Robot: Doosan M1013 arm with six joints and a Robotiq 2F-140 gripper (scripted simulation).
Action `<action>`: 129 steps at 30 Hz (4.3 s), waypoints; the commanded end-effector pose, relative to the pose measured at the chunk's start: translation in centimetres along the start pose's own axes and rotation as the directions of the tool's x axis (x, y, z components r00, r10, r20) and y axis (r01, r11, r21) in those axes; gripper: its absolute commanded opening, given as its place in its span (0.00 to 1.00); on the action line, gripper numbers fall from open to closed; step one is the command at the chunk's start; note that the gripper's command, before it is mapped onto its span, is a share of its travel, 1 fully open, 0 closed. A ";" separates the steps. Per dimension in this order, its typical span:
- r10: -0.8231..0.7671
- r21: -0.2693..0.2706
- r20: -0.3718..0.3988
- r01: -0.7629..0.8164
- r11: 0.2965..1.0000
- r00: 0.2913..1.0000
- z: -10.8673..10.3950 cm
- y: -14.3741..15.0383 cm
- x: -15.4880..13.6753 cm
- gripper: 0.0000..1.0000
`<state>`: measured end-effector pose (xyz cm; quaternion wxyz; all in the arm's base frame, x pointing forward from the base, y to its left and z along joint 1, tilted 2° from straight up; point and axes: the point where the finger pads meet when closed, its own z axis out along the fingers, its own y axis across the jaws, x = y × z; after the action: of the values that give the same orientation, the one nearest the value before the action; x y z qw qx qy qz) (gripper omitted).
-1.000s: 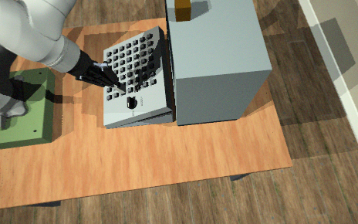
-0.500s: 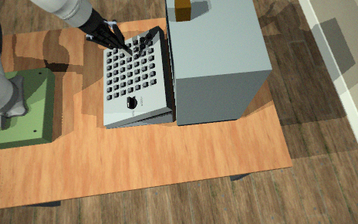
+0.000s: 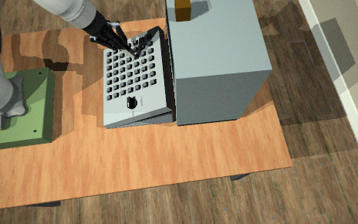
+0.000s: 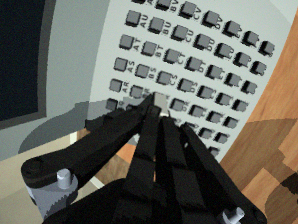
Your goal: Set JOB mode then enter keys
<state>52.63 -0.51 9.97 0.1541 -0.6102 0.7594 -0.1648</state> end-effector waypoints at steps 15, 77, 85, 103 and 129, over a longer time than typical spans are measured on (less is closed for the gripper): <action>0.000 0.000 0.000 0.000 1.000 1.000 0.6 0.0 0.0 0.00; 0.000 0.000 0.000 0.000 1.000 1.000 2.0 0.0 0.0 0.00; 0.000 0.000 0.000 0.000 1.000 1.000 2.0 0.0 0.0 0.00; 0.000 0.000 0.000 0.000 1.000 1.000 1.8 0.0 0.0 0.00; 0.000 0.000 0.000 0.000 1.000 1.000 -1.5 0.0 0.0 0.00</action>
<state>52.02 -0.42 11.22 0.1540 -0.6103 0.7594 -0.1647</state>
